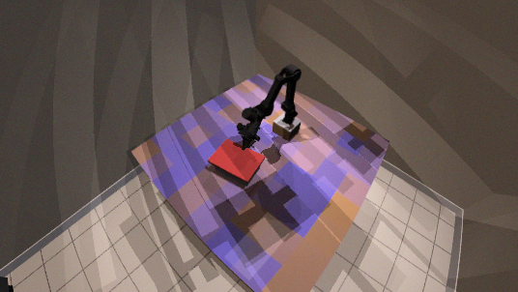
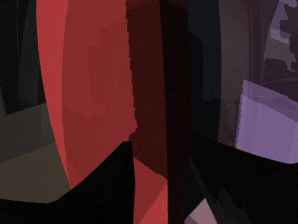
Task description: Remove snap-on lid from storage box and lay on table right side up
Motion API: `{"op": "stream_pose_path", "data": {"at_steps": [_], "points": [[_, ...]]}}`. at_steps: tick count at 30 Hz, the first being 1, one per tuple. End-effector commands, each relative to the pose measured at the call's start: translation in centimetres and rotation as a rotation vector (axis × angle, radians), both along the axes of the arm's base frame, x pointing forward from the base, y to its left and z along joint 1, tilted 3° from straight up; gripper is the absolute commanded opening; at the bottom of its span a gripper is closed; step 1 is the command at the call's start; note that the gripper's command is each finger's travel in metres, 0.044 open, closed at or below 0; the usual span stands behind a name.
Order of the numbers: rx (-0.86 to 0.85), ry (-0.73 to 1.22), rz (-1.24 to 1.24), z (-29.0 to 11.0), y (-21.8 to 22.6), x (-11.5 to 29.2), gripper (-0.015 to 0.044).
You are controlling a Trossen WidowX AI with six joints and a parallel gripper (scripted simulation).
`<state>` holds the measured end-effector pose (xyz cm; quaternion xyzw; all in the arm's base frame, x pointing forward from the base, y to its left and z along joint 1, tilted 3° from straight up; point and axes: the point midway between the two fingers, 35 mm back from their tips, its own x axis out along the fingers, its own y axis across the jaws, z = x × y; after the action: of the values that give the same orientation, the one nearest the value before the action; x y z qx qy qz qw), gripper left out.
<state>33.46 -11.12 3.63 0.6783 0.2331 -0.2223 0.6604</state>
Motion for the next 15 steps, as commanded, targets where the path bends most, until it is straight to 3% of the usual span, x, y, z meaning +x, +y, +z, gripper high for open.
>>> {"op": "stream_pose_path", "data": {"at_steps": [1,15], "points": [[0.0,0.0,0.0,0.13,-0.01,0.0,0.0],[0.0,0.0,0.0,0.41,0.02,-0.09,0.0]]}}
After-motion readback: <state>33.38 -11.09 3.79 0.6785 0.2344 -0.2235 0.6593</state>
